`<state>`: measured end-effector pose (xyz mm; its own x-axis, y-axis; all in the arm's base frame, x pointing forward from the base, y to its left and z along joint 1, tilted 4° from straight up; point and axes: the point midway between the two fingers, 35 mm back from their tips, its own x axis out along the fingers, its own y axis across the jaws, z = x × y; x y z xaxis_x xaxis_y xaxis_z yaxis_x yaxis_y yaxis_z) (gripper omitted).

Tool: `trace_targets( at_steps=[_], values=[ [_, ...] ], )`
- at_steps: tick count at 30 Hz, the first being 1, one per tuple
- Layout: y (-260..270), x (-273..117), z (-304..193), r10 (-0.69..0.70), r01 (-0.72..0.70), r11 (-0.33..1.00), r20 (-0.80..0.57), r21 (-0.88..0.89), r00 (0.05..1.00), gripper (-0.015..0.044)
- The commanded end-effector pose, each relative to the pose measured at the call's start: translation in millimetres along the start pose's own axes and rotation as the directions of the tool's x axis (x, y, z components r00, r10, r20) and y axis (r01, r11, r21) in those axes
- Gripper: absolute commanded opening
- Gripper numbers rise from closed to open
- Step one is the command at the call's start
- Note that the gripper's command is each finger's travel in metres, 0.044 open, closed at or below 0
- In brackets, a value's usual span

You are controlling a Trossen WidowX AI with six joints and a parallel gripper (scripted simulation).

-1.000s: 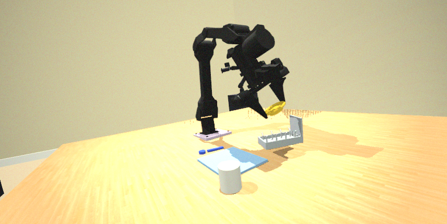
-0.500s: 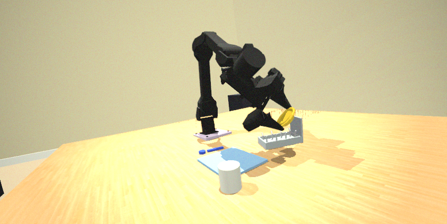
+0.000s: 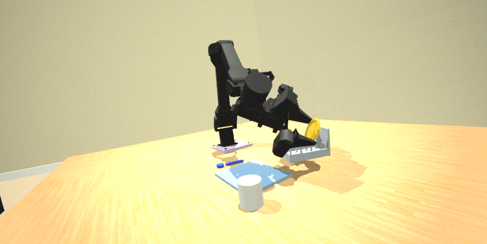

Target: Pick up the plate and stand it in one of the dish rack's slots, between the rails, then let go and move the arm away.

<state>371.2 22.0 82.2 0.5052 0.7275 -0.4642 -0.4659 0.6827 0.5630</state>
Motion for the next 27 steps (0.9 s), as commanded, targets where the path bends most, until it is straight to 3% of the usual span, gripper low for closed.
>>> trace_targets(
  at_steps=[1, 13, 27],
  values=[
    [1.6, -2.5, -6.2, 0.060, -0.054, 0.994, 0.057, -0.094, 0.997, 0.0000],
    [15.0, -17.4, -28.8, 0.229, -0.142, 0.912, 0.190, -0.386, 0.955, 0.0000],
    [40.4, -39.0, -58.3, 0.393, -0.141, 0.746, 0.259, -0.651, 0.882, 0.0000]
  ],
)
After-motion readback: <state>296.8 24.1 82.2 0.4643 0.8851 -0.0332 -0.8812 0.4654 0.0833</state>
